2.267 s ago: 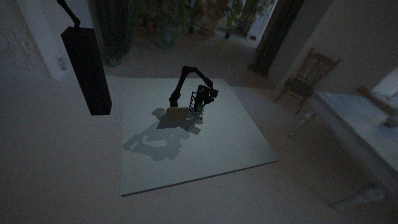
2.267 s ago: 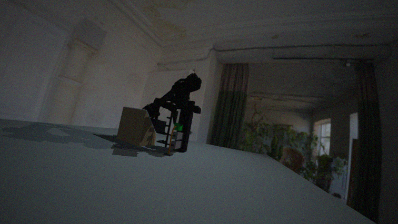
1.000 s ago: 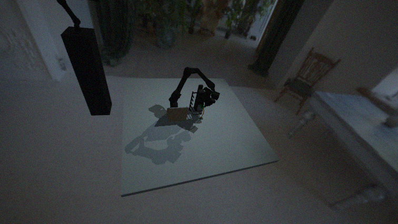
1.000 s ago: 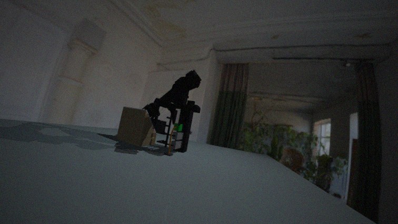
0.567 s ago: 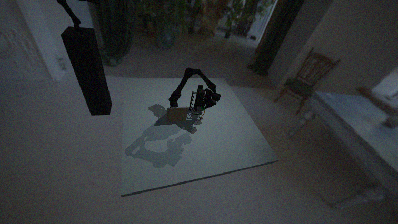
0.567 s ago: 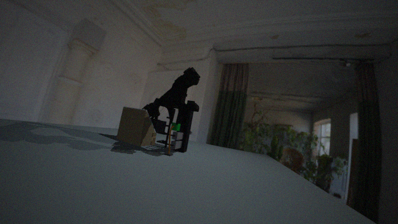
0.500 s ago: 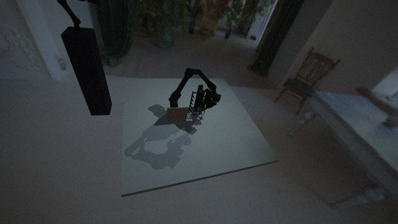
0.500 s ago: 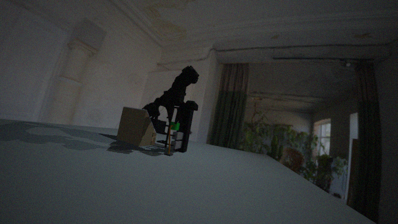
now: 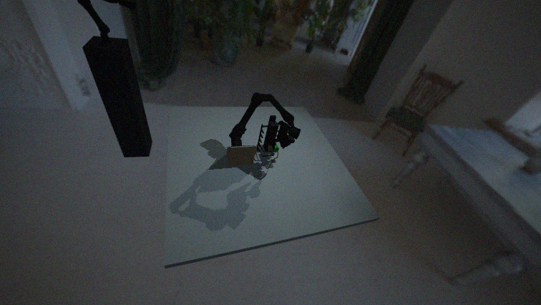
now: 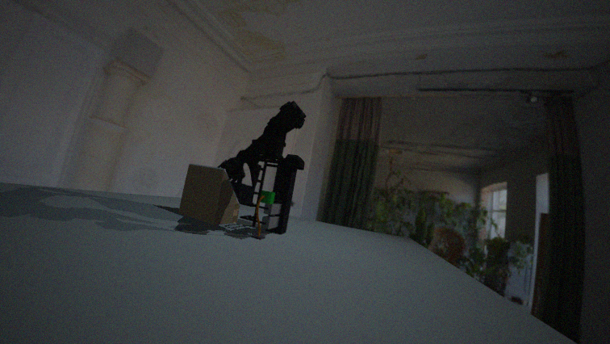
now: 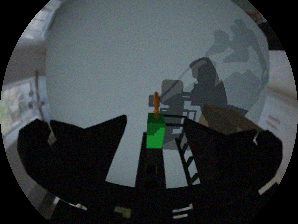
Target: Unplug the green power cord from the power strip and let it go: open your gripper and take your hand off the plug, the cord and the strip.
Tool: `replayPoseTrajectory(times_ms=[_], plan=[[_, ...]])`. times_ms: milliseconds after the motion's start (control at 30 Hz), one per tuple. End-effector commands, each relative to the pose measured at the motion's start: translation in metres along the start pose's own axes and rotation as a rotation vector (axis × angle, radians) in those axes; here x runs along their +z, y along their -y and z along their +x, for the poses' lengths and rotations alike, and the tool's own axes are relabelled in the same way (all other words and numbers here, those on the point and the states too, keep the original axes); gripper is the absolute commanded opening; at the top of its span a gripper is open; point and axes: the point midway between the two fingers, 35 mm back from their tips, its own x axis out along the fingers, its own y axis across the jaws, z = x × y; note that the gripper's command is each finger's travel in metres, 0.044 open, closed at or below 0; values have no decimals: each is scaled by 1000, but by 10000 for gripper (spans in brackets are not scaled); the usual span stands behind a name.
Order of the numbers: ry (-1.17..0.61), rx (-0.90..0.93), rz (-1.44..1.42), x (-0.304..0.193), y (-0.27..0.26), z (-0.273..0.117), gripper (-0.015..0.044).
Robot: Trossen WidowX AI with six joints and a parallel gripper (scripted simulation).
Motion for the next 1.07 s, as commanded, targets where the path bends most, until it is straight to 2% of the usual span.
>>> replayPoseTrajectory(times_ms=[0, 167, 1033], plan=[[1, 2, 1, 17, -1, -4, 440], [3, 2, 0, 58, 0, -12, 440], [3, 2, 0, 58, 0, -12, 440]])
